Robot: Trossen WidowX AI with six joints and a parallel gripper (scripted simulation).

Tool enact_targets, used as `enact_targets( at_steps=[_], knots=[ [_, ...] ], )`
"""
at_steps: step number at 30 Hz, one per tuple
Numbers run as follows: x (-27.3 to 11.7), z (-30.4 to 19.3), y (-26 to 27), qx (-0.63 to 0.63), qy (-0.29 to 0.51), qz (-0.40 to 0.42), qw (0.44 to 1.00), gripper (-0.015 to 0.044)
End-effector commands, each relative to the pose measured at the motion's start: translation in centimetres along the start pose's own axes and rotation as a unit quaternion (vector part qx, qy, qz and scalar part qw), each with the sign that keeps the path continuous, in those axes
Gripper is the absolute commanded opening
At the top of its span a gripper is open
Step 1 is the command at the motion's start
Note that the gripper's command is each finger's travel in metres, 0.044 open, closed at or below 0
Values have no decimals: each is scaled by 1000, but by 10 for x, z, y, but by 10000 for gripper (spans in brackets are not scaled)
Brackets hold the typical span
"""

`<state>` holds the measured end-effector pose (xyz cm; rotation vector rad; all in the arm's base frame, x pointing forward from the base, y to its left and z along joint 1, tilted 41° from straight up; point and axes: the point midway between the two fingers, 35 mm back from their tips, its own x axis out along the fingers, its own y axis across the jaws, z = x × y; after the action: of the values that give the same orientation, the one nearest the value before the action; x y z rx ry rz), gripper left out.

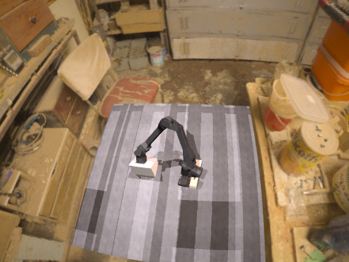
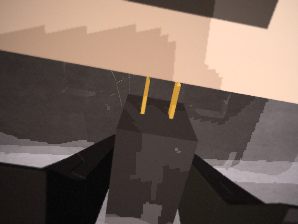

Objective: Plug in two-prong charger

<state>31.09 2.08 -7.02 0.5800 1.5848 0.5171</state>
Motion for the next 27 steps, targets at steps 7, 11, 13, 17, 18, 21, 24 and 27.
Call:
enact_targets(
  at_steps=[7,11,13,17,18,21,24,27],
  knots=[
    [0,3,1,2,-1,3,1000,0],
    [-1,4,1,2,-1,3,1000,0],
    [-1,4,1,2,-1,3,1000,0],
    [-1,5,1,2,-1,3,1000,0],
    [-1,5,1,2,-1,3,1000,0],
    [-1,5,1,2,-1,3,1000,0],
    [-1,5,1,2,-1,3,1000,0],
    [-1,6,1,2,-1,3,1000,0]
  ],
)
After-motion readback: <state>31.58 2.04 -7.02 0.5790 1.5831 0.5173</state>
